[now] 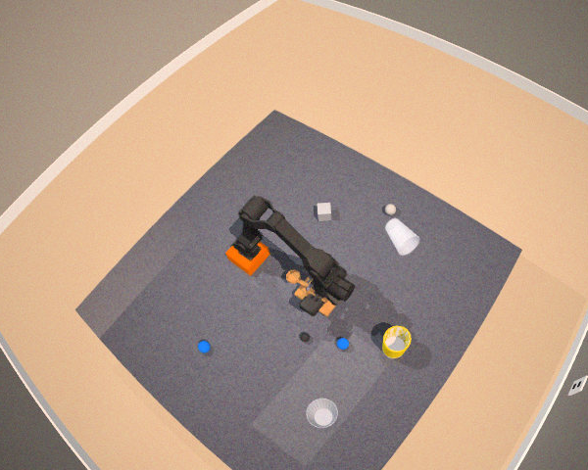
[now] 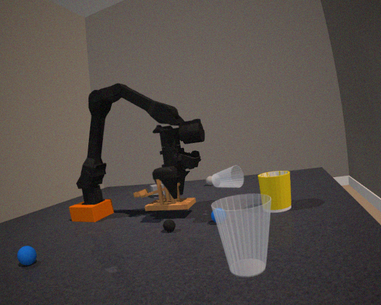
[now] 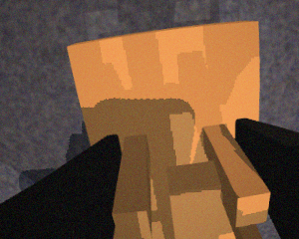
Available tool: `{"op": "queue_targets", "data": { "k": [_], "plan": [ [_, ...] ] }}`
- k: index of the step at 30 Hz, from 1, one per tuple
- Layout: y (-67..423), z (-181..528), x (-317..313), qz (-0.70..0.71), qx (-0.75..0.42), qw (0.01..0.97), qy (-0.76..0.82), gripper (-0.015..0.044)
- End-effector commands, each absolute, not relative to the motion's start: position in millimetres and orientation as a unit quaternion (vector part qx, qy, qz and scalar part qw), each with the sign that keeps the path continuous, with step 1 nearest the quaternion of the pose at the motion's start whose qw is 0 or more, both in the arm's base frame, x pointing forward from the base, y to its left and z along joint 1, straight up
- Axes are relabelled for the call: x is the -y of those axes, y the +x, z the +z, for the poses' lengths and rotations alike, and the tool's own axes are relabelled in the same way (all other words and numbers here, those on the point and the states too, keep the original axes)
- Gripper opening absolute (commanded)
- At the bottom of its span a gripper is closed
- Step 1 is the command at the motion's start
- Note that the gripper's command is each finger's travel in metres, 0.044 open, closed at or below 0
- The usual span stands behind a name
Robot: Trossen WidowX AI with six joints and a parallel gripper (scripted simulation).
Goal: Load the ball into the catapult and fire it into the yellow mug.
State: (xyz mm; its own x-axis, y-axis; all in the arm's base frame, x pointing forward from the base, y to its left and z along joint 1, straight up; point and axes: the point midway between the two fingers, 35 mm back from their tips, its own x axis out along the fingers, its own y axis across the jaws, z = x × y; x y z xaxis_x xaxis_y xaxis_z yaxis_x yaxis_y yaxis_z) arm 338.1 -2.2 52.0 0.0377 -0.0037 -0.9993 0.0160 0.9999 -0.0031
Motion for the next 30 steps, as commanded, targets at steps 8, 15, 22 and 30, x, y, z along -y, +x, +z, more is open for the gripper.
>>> {"op": "queue_targets", "data": {
  "k": [8,15,22,30],
  "plan": [
    [337.6,34.0,1.8,-0.005,-0.694,0.72,0.003,0.0],
    [337.0,22.7,1.8,-0.004,-0.694,0.72,0.003,0.0],
    [338.1,27.9,2.1,-0.007,-0.694,0.72,0.004,0.0026],
    [338.1,27.9,2.1,-0.007,-0.694,0.72,0.004,0.0236]
  ]
}}
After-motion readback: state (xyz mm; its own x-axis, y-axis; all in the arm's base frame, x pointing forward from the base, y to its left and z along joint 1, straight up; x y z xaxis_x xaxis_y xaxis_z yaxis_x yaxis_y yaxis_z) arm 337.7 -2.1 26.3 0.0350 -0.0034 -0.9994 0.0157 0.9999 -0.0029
